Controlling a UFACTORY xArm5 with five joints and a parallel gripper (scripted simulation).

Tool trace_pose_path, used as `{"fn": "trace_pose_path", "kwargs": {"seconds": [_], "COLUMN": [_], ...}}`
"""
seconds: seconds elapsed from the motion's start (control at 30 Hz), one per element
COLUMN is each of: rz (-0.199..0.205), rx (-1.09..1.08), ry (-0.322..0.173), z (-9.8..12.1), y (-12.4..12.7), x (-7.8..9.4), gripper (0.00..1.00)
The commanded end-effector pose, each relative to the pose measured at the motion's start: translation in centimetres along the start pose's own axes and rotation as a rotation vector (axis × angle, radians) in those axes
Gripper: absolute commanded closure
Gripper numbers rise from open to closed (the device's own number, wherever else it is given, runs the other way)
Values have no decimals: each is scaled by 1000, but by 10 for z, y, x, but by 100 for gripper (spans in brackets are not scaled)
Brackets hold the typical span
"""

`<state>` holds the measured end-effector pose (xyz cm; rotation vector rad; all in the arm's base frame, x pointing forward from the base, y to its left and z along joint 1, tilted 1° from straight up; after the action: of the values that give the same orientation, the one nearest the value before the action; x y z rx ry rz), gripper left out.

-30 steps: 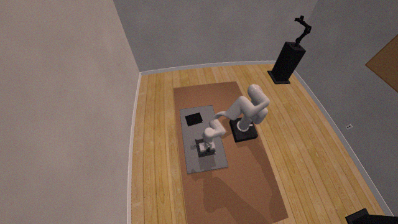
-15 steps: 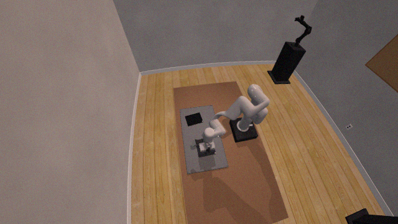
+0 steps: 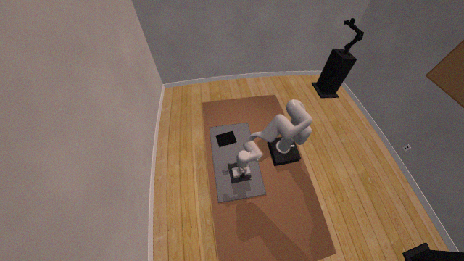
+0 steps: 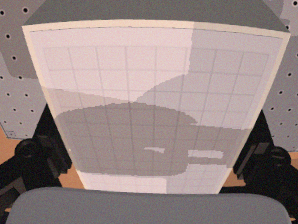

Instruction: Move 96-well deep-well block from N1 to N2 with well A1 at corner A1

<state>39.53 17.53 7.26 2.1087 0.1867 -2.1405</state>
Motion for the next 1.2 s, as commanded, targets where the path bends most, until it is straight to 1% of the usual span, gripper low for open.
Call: {"fn": "trace_pose_path", "kwargs": {"seconds": [0.0, 1.03, 1.17], "rz": [-1, -1, -1], "rx": [0, 0, 0], "ry": [5, 4, 4], "z": [-2, -1, -1], "y": [0, -1, -1], "x": [2, 51, 51], "gripper": [100, 100, 100]}}
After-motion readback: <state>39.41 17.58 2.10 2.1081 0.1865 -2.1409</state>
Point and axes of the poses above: the point where the finger pads meet when closed, its own x axis out along the fingers, its own y axis across the jaws, z = x × y, the point moved 4 cm from there along -x, back along the fingers, and after that the axes turned 4 degrees about -x, right-handed, at the moved point
